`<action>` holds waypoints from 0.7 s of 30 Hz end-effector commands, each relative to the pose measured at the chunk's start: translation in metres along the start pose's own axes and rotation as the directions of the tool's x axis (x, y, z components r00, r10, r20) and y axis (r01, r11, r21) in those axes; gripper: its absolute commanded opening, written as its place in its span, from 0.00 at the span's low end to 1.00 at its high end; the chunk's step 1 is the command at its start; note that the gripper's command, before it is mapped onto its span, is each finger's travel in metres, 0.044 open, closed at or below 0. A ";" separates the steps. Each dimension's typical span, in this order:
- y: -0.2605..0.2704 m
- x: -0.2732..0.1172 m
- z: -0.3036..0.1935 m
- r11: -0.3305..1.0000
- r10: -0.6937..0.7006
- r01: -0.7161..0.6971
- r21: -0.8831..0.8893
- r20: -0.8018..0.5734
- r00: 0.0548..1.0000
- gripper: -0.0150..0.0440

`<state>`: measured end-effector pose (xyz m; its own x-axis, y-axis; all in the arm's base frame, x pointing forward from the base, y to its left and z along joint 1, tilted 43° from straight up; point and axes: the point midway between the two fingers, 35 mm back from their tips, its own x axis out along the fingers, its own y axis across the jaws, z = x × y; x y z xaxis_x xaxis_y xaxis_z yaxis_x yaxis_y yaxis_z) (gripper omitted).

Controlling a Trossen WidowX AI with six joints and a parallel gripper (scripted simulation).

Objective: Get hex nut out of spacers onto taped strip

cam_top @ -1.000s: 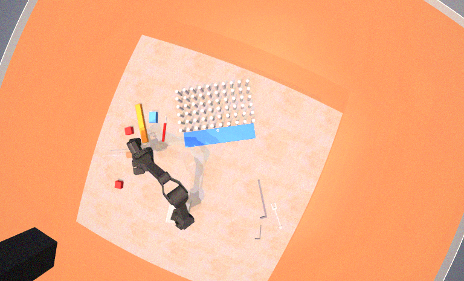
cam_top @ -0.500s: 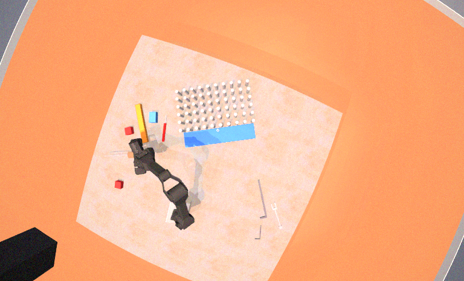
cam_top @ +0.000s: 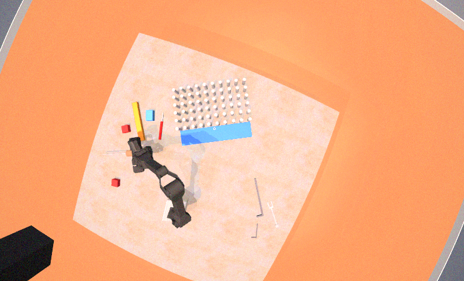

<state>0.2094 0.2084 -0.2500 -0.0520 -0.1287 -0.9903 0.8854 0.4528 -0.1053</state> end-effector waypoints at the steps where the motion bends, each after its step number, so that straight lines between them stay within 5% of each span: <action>1: -0.004 0.004 0.004 1.000 -0.005 0.005 -0.001 0.002 1.000 0.25; 17: -0.011 0.018 0.015 1.000 -0.006 0.006 0.000 0.003 1.000 0.25; 21: -0.008 0.016 0.013 1.000 -0.002 0.002 0.001 0.002 1.000 0.43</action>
<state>0.2068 0.1908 -0.2640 -0.0534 -0.1324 -0.9898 0.8857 0.4515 -0.1082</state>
